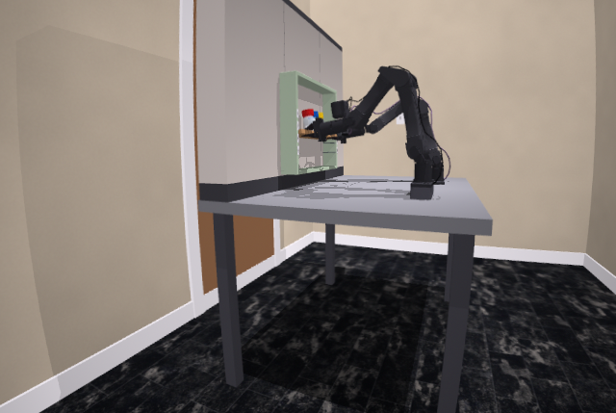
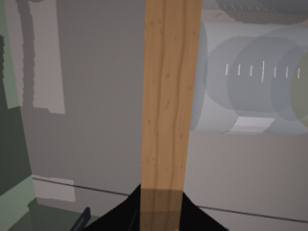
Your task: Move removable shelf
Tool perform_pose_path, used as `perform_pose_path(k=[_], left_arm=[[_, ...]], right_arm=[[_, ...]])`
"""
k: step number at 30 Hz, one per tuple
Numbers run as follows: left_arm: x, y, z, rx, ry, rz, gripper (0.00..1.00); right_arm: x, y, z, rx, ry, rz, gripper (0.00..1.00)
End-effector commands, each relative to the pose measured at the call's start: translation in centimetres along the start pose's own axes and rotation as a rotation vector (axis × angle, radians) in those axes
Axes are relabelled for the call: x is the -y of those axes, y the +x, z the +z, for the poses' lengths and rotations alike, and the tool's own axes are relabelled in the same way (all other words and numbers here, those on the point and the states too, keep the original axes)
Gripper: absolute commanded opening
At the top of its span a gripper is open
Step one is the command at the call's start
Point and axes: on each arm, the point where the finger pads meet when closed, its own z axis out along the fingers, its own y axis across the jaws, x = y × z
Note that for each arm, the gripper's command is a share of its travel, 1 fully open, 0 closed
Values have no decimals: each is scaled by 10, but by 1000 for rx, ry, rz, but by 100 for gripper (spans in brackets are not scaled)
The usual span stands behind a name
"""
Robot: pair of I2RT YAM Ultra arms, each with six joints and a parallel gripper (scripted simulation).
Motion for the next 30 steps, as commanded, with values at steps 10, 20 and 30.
perform_pose_path(k=[10,20,30], left_arm=[[-43,0,-25,-1,-152,-11,0],[-43,0,-35,-1,-152,-11,0],[-42,0,-45,-1,-152,-11,0]], right_arm=[[45,4,-28,-14,149,13,0],[45,4,-38,-14,149,13,0],[45,4,-48,-14,149,13,0]])
